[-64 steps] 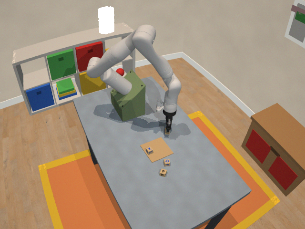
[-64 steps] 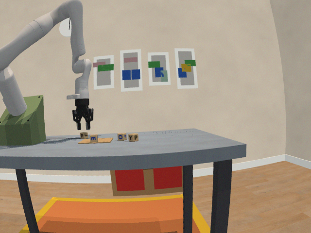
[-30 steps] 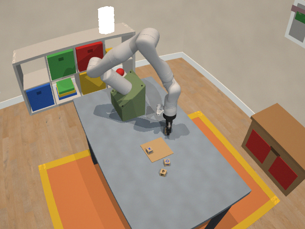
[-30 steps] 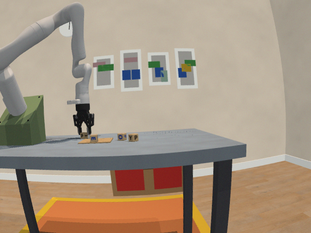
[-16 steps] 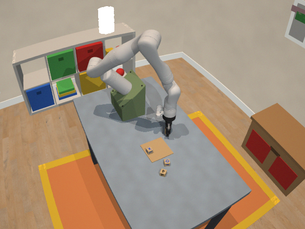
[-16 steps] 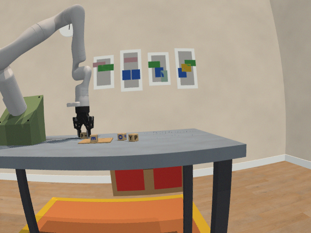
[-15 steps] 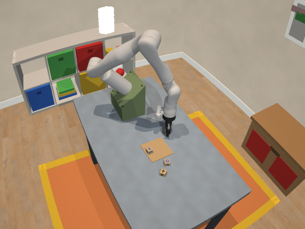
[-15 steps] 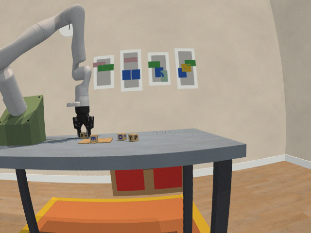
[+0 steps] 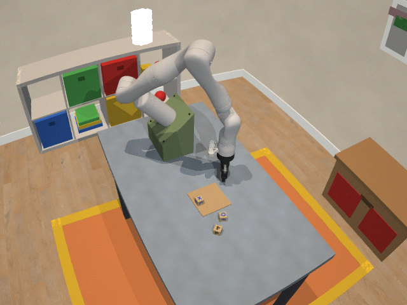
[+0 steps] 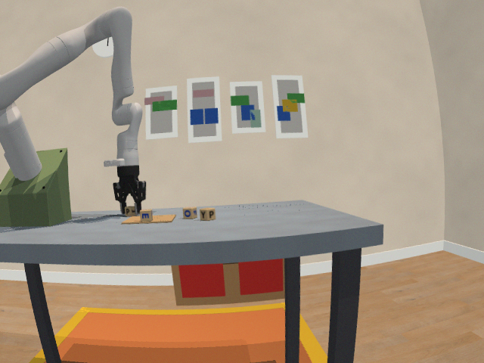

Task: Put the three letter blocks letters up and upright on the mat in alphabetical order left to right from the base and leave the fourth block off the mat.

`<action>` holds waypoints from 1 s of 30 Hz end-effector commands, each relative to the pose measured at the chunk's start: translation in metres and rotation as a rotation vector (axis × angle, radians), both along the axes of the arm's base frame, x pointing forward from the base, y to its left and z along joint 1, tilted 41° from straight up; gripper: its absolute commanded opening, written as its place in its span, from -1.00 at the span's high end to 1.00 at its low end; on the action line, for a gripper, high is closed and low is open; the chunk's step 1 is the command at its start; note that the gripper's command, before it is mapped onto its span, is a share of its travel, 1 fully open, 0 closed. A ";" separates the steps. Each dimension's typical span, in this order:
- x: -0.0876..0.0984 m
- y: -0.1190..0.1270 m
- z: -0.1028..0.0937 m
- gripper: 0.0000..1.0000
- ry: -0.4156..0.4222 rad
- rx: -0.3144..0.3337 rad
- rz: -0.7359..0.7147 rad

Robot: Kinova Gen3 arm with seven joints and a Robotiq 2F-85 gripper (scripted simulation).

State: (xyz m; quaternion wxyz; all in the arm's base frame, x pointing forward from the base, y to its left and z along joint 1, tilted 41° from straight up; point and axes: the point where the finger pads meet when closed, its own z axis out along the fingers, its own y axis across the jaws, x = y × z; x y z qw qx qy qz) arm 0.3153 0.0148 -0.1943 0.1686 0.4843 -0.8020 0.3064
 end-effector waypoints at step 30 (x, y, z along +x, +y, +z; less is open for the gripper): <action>0.000 0.001 0.000 0.07 -0.001 0.001 0.001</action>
